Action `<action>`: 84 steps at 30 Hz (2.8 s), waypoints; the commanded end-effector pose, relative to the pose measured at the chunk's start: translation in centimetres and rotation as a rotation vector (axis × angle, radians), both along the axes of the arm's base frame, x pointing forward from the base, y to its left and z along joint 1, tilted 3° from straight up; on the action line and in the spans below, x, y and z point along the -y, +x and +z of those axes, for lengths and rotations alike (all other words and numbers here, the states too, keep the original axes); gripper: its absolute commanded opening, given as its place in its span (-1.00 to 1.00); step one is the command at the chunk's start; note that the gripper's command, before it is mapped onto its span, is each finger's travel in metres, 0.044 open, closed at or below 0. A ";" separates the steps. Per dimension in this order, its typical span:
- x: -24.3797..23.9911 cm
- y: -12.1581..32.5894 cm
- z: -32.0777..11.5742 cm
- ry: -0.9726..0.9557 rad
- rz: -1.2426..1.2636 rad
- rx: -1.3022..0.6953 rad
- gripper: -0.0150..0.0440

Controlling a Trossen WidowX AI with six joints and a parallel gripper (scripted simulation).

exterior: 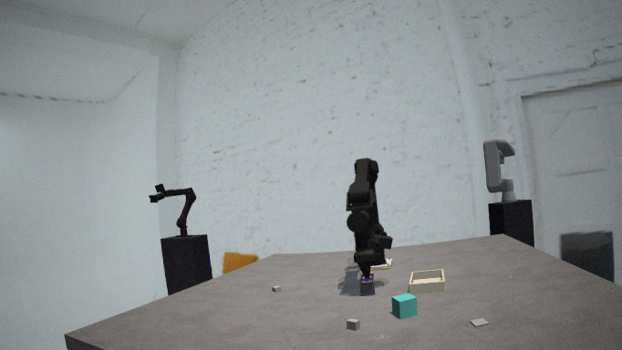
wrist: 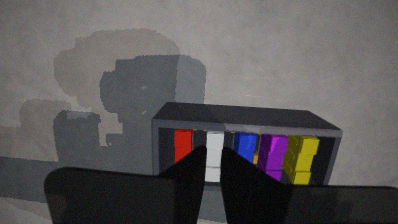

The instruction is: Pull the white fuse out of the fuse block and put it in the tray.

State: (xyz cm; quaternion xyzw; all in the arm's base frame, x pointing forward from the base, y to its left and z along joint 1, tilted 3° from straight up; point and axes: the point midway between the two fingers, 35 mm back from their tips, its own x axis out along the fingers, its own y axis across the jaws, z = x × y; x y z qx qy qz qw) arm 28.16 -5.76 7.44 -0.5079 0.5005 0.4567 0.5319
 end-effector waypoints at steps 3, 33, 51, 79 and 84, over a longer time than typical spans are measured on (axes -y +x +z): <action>0.0 0.0 0.0 0.000 0.000 0.001 -0.49; 0.0 0.0 1.2 -0.001 0.001 0.000 -0.49; 0.0 -0.1 2.1 -0.002 0.001 0.000 -0.49; 0.0 -0.3 3.5 -0.003 0.002 0.000 -0.49; 0.0 -0.3 3.7 -0.003 0.003 0.000 -0.49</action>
